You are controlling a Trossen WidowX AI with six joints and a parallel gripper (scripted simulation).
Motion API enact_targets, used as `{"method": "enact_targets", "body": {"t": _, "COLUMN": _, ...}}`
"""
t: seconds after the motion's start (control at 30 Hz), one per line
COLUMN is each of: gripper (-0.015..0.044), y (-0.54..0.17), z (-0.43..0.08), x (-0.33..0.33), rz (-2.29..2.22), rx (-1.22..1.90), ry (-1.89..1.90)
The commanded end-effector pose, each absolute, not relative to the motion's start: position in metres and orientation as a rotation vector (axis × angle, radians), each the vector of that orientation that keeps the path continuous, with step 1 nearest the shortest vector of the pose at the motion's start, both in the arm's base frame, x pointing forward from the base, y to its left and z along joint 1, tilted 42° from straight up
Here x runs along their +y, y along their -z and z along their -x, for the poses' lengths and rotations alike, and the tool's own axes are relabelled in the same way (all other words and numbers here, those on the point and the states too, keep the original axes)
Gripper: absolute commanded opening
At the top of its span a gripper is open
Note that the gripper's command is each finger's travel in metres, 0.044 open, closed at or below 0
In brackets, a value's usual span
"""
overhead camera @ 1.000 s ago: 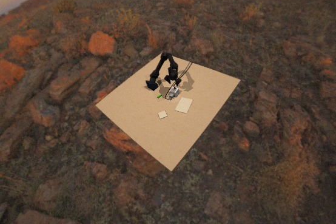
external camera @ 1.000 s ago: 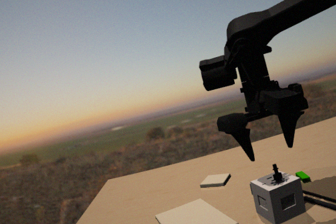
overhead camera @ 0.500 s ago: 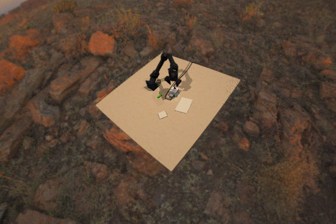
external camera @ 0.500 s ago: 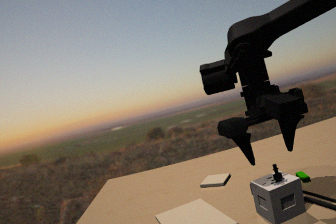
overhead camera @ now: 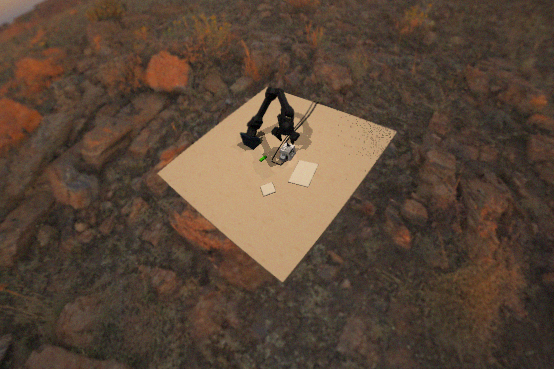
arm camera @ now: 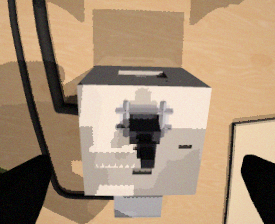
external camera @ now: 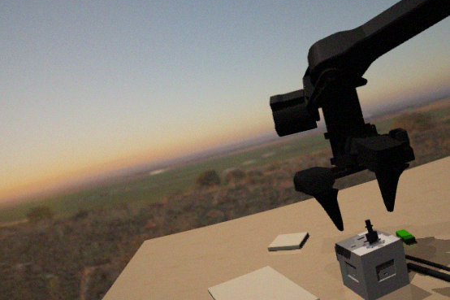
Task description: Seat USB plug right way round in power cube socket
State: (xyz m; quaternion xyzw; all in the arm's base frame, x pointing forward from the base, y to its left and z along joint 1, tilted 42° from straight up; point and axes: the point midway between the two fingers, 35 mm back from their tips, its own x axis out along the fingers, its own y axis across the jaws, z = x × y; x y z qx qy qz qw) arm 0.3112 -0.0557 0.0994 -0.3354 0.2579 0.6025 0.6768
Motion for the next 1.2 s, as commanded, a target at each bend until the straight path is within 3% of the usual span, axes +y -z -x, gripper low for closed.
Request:
{"method": "enact_targets", "body": {"t": 0.0, "gripper": 0.044, "y": -0.0962, "z": -0.3112, "x": -0.0519, "rz": 0.747, "rx": 0.579, "ry": -1.355}}
{"method": "enact_targets", "body": {"t": 0.17, "gripper": 0.044, "y": -0.0952, "z": -0.3114, "x": -0.051, "rz": 0.747, "rx": 0.579, "ry": -1.355}}
{"method": "enact_targets", "body": {"t": 0.73, "gripper": 0.0, "y": -0.0962, "z": -0.3116, "x": -0.0525, "rz": 0.753, "rx": 0.58, "ry": -1.356}}
{"method": "enact_targets", "body": {"t": 1.17, "gripper": 0.0, "y": -0.0962, "z": -0.3116, "x": -0.0525, "rz": 0.753, "rx": 0.58, "ry": -1.356}}
